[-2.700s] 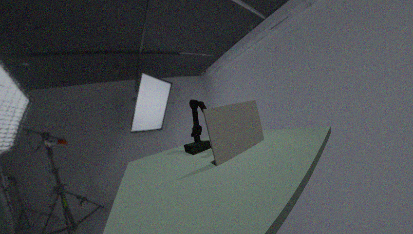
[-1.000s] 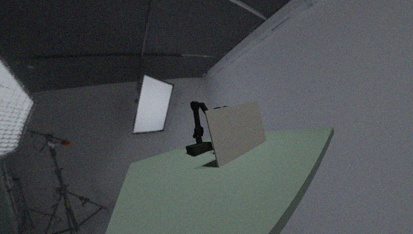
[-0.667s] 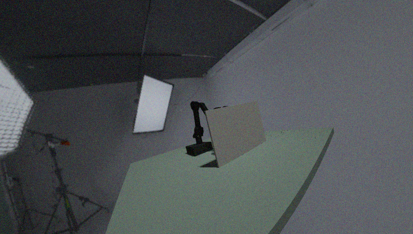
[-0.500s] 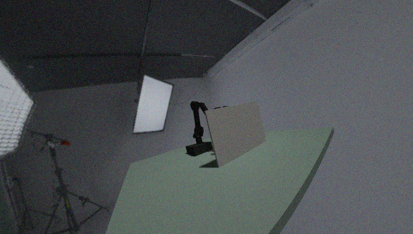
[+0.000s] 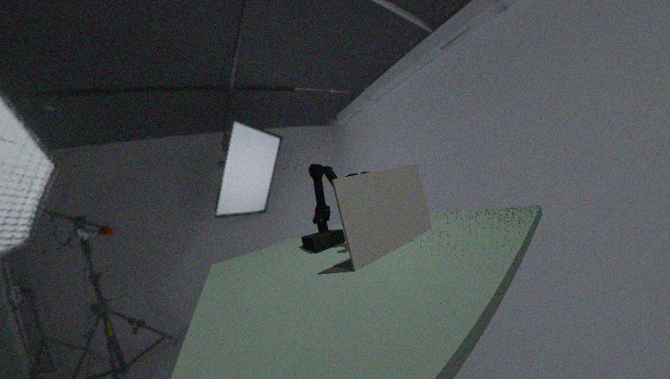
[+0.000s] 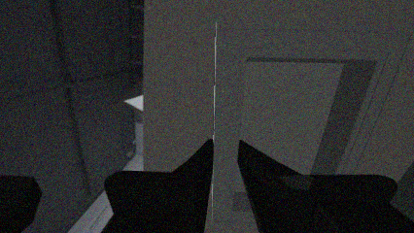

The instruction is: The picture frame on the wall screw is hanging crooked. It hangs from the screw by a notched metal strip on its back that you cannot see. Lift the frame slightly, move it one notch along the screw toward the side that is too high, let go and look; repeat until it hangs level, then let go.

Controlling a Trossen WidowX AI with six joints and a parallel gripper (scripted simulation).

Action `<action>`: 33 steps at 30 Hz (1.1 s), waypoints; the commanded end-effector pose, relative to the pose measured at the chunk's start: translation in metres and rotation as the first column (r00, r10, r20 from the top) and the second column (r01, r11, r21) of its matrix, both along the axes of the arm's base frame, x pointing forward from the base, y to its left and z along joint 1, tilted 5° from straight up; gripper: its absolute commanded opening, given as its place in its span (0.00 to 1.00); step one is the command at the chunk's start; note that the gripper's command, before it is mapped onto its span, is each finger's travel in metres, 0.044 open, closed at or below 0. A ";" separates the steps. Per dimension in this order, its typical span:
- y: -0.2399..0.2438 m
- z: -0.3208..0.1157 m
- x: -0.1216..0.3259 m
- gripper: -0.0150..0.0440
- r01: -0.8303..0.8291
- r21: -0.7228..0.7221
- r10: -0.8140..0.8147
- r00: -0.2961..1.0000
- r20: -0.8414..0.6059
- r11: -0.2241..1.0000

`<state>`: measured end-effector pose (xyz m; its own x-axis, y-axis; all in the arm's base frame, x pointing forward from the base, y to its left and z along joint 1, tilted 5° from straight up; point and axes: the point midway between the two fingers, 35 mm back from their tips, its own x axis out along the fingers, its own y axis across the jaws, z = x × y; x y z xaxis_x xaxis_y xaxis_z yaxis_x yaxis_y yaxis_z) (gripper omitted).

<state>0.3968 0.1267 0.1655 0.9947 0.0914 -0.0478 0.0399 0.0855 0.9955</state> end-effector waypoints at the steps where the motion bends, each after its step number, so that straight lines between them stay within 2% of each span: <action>1: -0.001 0.004 0.000 0.25 -0.002 0.003 0.002 1.000 0.015 1.000; 33: -0.004 -0.002 0.000 0.25 -0.001 0.002 0.001 1.000 0.011 1.000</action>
<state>0.3970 0.1226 0.1619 0.9949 0.0908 -0.0443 0.0366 0.0842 0.9958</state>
